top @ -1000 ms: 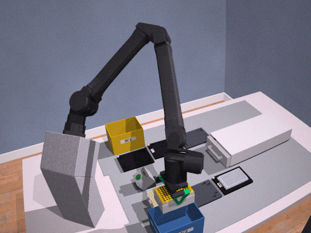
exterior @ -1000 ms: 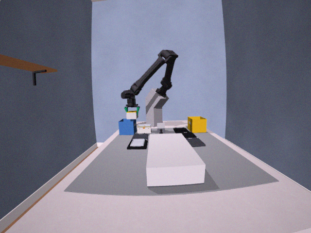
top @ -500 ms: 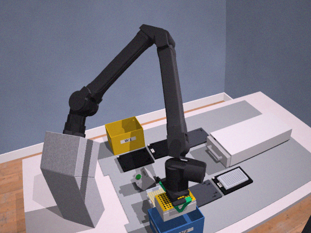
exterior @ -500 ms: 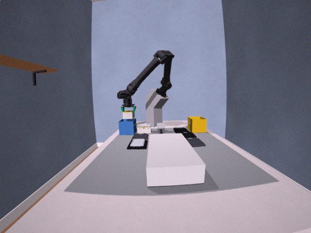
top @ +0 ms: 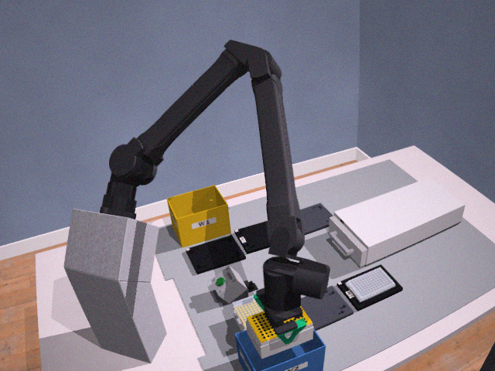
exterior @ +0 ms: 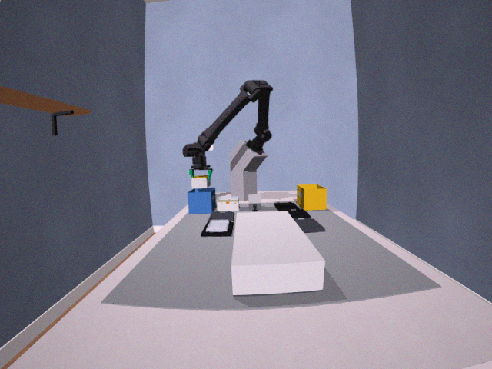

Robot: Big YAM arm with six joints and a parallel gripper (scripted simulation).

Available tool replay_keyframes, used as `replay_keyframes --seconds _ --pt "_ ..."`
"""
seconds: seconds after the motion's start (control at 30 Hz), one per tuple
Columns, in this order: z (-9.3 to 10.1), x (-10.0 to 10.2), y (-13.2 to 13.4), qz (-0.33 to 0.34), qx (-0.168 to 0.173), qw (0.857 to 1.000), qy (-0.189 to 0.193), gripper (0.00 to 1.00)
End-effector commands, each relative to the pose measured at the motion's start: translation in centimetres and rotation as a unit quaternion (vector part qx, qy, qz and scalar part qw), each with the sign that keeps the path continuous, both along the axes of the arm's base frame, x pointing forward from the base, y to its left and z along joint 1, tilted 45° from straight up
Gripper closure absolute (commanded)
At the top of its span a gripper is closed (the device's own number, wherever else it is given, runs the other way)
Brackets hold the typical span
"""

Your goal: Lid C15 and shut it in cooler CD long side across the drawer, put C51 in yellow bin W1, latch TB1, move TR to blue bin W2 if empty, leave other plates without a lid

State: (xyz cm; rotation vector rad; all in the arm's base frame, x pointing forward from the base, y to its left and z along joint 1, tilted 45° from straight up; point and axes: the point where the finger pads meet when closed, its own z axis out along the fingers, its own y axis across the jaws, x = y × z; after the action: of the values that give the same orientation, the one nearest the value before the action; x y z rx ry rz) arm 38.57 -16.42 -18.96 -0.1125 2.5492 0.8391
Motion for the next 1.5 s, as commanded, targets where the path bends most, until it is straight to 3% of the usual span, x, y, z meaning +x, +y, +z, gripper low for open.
replay_keyframes --seconds 0.0,0.37,0.4,1.33,1.37,1.47 --pt "0.4 0.5 -0.8 -0.002 -0.005 1.000 -0.007 1.00" --pt "0.4 0.5 -0.8 -0.002 -0.005 1.000 -0.007 1.00" --pt "0.4 0.5 -0.8 -0.002 -0.005 1.000 -0.007 0.00" --pt "0.4 0.5 -0.8 -0.002 -0.005 1.000 -0.007 0.00" --pt "1.2 0.5 0.4 0.002 -0.002 1.000 -0.003 1.00" --pt "1.8 0.3 1.2 0.002 -0.006 1.000 -0.009 1.00"
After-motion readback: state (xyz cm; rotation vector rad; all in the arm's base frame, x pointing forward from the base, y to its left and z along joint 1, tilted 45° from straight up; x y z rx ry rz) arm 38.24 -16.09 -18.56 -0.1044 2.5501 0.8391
